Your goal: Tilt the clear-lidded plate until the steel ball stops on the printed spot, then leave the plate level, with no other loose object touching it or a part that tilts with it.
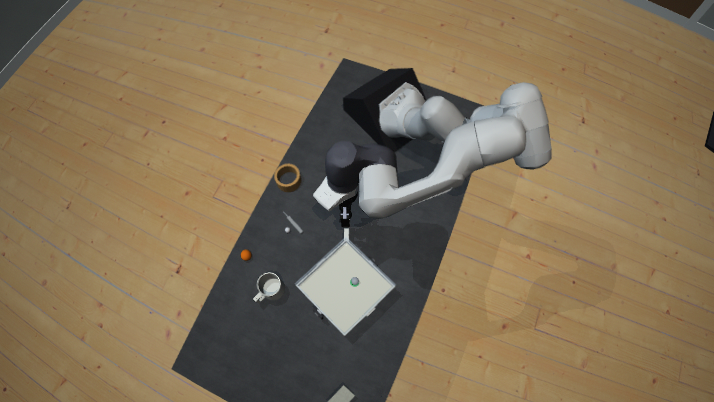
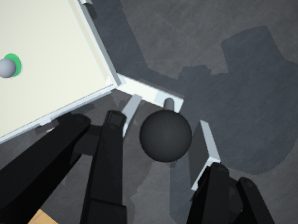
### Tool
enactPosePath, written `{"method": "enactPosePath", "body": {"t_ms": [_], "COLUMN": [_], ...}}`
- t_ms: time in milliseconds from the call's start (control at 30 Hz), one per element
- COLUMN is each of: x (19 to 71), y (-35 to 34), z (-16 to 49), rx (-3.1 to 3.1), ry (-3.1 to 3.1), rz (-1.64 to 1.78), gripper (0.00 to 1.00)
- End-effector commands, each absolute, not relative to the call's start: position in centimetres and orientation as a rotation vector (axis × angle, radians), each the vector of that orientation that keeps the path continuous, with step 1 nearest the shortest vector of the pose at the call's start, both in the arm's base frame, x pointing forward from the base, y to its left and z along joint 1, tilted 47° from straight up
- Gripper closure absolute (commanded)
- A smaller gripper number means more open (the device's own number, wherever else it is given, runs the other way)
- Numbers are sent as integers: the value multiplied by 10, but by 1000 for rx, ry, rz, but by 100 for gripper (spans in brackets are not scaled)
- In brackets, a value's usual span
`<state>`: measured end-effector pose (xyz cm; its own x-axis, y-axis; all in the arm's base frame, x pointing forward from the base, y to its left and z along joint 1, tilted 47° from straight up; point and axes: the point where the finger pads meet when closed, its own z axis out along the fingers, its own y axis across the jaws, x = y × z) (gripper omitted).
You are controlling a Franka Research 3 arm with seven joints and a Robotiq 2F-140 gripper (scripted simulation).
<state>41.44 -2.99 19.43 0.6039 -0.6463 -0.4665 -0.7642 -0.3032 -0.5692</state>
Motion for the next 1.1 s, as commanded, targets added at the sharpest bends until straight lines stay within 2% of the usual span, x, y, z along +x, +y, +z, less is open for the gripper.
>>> {"method": "enactPosePath", "body": {"t_ms": [0,1067], "x": [413,406], "y": [-28,-52], "z": [194,217], "rx": [-2039,-2039], "ry": [1111,1111], "rz": [195,195], "gripper": [64,64]}}
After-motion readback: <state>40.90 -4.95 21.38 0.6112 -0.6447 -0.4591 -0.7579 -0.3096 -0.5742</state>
